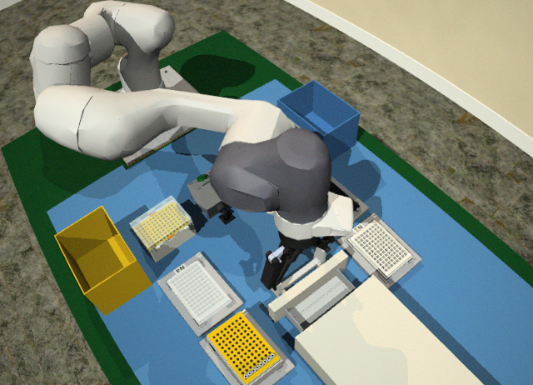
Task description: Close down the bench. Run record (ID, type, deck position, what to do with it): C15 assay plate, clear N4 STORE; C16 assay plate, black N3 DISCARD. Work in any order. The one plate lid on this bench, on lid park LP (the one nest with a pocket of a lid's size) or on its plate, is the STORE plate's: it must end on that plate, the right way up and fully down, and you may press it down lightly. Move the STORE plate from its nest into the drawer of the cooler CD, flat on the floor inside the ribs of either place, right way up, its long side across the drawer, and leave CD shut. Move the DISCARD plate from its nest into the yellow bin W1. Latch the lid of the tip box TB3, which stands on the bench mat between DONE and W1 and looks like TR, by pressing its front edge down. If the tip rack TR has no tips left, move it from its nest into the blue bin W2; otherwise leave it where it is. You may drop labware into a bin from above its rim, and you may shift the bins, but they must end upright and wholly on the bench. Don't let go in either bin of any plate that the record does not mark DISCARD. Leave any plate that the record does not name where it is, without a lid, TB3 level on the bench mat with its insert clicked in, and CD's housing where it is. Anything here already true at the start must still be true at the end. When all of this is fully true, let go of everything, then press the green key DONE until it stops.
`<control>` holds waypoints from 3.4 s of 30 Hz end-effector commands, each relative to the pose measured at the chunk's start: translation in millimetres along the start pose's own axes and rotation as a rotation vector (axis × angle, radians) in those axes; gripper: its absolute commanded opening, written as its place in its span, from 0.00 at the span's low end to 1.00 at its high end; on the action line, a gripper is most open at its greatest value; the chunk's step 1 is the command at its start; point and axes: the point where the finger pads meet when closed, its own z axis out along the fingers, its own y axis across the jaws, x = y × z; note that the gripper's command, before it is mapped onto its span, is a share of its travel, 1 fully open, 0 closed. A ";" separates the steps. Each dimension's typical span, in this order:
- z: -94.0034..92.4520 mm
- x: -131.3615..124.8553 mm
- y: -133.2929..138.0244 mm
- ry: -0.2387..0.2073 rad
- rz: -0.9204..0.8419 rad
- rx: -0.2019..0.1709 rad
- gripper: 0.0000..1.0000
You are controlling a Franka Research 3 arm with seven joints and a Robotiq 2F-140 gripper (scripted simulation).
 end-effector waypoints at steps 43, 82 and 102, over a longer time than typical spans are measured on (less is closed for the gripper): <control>1.4 -26.9 0.0 -0.004 0.001 -0.003 0.00; 1.4 -28.2 0.0 -0.004 0.001 -0.003 0.00; 1.3 -51.5 0.0 -0.004 0.001 -0.003 0.00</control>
